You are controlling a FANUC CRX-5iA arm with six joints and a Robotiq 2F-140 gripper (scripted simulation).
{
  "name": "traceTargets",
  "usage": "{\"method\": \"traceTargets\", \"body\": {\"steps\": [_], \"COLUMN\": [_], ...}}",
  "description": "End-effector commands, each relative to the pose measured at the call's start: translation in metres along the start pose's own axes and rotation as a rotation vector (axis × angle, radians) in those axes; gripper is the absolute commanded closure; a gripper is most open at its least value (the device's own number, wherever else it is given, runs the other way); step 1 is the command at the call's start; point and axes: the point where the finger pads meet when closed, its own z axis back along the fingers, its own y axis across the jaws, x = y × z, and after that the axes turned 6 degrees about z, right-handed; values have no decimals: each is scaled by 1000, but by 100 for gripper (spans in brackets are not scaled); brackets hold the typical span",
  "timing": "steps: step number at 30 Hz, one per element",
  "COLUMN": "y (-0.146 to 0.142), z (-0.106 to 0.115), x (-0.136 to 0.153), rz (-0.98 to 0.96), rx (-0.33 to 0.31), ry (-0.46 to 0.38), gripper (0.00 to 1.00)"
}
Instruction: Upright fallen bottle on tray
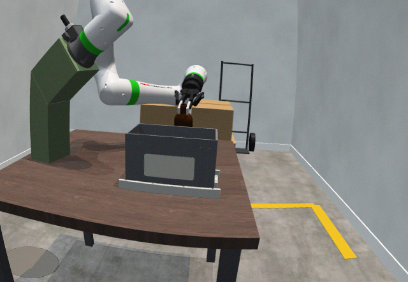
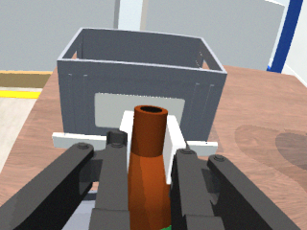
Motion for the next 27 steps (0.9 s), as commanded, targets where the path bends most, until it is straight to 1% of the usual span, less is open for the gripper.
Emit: {"method": "traceTargets", "body": {"steps": [1, 27], "y": [0, 0], "z": [0, -1], "x": [0, 2], "rz": [0, 0], "rx": [0, 0], "ry": [0, 0], "gripper": [100, 100]}}
